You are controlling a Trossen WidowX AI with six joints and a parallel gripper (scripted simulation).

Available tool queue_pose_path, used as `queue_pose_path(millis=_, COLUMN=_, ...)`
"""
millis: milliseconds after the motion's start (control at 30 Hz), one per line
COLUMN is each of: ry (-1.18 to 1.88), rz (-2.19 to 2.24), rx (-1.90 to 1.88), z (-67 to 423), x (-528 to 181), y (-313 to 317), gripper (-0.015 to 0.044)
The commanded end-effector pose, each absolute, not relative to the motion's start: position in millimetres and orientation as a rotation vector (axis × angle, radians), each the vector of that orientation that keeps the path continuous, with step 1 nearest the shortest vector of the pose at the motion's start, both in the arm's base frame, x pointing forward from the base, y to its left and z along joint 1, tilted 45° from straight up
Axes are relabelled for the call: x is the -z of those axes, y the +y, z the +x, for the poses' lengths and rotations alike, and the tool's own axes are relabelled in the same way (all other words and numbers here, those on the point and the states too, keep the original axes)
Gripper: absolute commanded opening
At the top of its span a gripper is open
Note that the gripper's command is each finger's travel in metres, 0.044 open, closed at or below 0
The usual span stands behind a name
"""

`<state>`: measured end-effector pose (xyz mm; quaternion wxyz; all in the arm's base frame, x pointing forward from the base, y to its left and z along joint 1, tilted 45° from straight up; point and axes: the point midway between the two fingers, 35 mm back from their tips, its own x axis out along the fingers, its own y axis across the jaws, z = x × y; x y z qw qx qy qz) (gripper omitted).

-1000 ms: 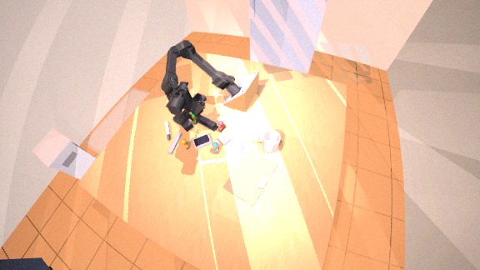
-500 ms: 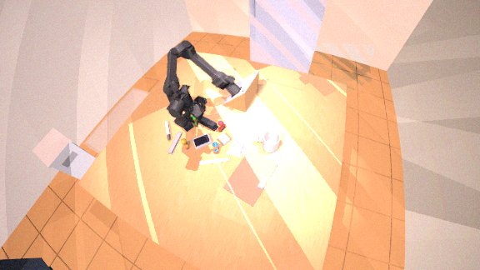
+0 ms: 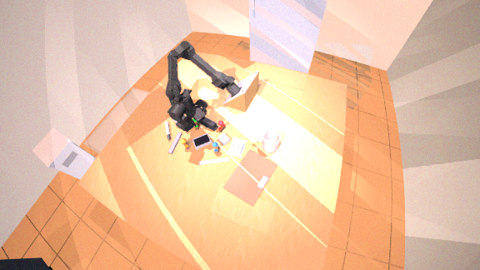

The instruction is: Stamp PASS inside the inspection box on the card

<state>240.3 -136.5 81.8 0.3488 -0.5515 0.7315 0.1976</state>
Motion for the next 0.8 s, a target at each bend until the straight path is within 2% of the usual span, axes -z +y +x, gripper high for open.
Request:
queue_pose_path(millis=0, ry=1.906, rz=-1.432, rx=-0.514, z=237, x=-77, y=-142, gripper=0.0)
queue_pose_path(millis=467, ry=1.909, rz=-1.434, rx=-0.512, z=233, x=-65, y=-155, gripper=0.0)
queue_pose_path(millis=767, ry=1.901, rz=-1.431, rx=-0.509, z=235, x=-66, y=-153, gripper=0.0236)
